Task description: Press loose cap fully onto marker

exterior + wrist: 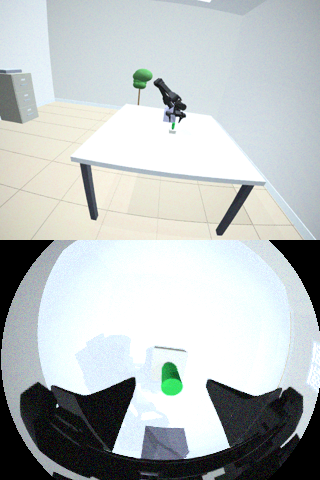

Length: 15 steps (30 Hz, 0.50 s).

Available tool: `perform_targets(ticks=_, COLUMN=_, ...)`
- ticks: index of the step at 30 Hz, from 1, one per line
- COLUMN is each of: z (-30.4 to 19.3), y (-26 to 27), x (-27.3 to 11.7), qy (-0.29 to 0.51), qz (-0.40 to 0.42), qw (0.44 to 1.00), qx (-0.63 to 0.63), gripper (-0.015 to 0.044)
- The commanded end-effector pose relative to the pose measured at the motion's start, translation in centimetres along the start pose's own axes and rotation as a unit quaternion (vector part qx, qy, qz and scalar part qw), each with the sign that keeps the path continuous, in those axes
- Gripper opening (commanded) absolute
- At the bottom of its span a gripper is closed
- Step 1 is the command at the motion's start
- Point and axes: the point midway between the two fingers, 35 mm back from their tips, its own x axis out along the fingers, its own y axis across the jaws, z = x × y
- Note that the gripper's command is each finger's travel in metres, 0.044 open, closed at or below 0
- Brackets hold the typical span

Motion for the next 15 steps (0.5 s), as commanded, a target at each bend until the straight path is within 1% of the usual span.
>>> perform_targets(ticks=1, z=-1.10, y=-0.10, x=-2.02, qy=0.004, qz=0.004, qw=0.999, qx=0.036, gripper=0.0335)
perform_targets(ticks=13, z=-1.24, y=-0.13, x=-2.19, qy=0.005, qz=0.004, qw=0.999, qx=0.040, gripper=0.0020)
perform_targets(ticks=14, z=-1.24, y=-0.13, x=-2.19, qy=0.005, qz=0.004, qw=0.999, qx=0.040, gripper=0.0000)
perform_targets(ticks=15, z=-1.24, y=-0.13, x=-2.19, qy=0.005, qz=0.004, qw=0.999, qx=0.040, gripper=0.0000)
